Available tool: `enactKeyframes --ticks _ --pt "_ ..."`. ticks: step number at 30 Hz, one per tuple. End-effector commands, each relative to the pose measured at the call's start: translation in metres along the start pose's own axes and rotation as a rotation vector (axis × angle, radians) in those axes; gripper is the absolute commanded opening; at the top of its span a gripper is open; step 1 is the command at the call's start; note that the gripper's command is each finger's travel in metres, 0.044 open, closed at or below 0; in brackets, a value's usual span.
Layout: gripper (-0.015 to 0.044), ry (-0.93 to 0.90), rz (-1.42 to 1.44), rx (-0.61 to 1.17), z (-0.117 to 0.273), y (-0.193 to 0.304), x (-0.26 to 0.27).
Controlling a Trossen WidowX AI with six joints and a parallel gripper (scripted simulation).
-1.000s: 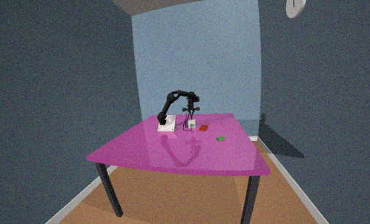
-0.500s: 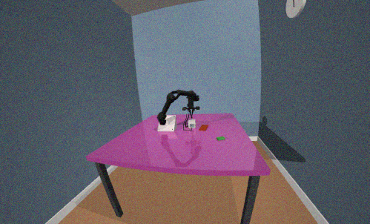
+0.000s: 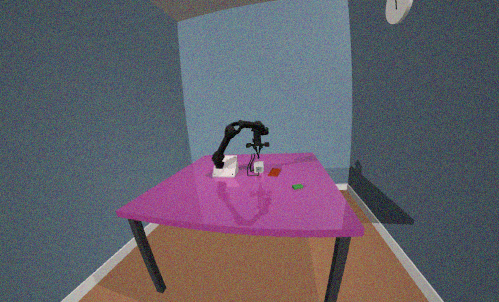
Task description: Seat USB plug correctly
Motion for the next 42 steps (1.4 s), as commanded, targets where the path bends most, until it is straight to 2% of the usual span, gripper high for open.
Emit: enactKeyframes --ticks 1,9,42 --pt "0.0000 0.000 -0.005 -0.005 0.0033 -0.0007 0.0001" --pt "0.0000 0.000 -0.109 -0.001 0.0009 -0.0001 0.0000" --pt "0.0000 0.000 -0.982 0.000 0.0006 0.0000 0.0000"
Point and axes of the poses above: the point midway between the two fingers, 35 mm back from their tips, its own z axis back along the fingers, its own x axis across the jaws, y = z × x, the point moved 7 cm from there along z, back along the fingers, and after that the axes turned 4 degrees about -z, right-handed, at the moved point
